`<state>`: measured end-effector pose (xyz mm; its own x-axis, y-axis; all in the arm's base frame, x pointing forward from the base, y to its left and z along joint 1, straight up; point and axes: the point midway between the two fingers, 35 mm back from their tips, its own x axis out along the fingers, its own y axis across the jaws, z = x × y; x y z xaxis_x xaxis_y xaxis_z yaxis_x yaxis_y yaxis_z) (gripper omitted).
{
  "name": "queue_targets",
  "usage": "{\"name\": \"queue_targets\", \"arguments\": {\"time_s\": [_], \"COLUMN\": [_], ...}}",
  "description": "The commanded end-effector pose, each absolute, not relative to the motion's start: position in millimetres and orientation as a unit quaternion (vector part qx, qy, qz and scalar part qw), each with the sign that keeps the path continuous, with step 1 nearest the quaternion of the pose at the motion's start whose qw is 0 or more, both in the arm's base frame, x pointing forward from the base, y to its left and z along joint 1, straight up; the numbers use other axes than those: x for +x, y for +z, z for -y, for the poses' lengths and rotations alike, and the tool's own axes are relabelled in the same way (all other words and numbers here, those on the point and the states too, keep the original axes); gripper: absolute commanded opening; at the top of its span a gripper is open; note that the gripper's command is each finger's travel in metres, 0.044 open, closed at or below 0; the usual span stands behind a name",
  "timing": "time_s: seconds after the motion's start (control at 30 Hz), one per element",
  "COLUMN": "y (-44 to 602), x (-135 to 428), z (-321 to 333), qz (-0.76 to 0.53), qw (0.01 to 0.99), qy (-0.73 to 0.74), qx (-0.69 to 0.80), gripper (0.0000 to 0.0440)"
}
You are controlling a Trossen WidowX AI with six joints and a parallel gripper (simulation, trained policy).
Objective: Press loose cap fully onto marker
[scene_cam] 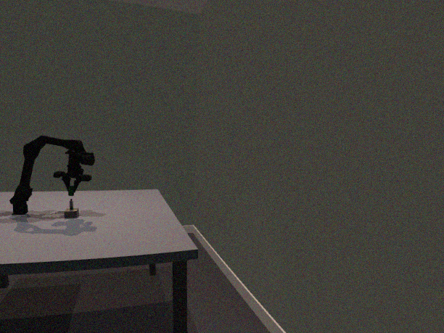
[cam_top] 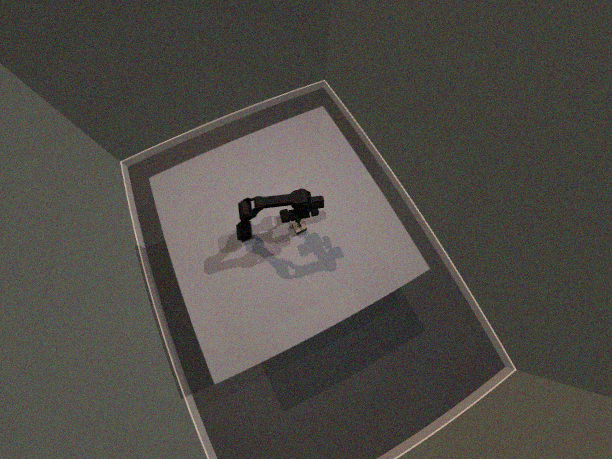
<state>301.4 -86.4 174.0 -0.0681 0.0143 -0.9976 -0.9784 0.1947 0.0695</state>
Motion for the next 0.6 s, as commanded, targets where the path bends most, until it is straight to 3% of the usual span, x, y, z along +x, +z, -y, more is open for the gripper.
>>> {"name": "queue_targets", "arguments": {"time_s": [0.0,0.57], "y": [169.8,134.3], "x": [300.8,299.7], "z": [89.0,91.6], "qz": [-0.561,-0.560], "qw": [0.533,0.530], "qy": [0.471,0.488], "qx": [-0.424,-0.410], "gripper": [0.0000,0.0000]}}
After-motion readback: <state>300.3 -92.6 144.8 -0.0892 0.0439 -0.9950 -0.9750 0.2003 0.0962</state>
